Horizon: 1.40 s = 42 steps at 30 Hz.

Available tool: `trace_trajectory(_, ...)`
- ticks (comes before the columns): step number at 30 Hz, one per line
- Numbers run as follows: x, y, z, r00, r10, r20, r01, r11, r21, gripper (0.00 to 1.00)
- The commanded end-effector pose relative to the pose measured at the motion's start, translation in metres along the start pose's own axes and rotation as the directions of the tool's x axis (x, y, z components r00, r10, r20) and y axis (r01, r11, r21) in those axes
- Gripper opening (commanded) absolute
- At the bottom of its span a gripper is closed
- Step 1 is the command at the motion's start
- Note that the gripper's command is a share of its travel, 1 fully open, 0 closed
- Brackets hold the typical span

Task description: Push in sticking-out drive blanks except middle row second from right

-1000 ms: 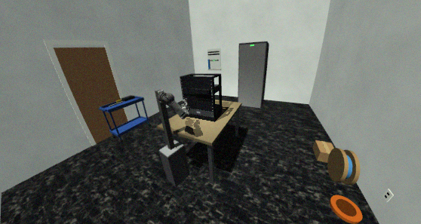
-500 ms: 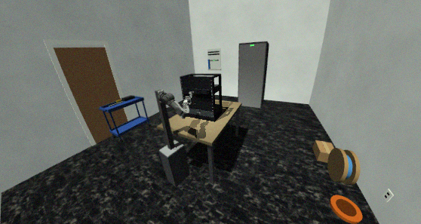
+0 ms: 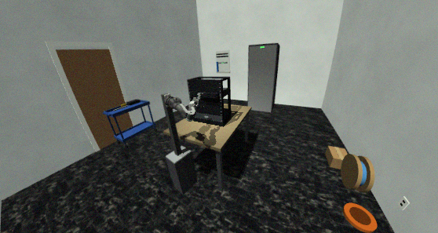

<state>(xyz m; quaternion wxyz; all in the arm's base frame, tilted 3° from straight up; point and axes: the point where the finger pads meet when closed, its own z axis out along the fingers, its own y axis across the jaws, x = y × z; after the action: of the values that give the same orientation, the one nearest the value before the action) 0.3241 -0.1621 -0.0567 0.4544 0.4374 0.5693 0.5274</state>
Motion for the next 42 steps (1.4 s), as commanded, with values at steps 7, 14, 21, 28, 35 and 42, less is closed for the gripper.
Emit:
trace_trajectory(7,-0.0008,0.0025,-0.0007,1.000,0.000,0.002,0.000,1.000,-0.006,1.00)
trace_trajectory(14,-0.0008,0.0025,-0.0007,1.000,0.000,0.002,0.000,1.000,-0.006,1.00)
trace_trajectory(21,-0.0008,0.0025,-0.0007,1.000,0.000,0.002,0.000,1.000,-0.006,1.00)
trace_trajectory(28,-0.0008,0.0025,-0.0007,1.000,0.000,0.002,0.000,1.000,-0.006,1.00)
trace_trajectory(35,-0.0012,0.0022,-0.0002,1.000,0.001,0.003,-0.001,1.000,-0.005,1.00)
trace_trajectory(42,-0.0054,0.0040,0.0090,1.000,0.002,0.004,-0.002,1.000,-0.003,1.00)
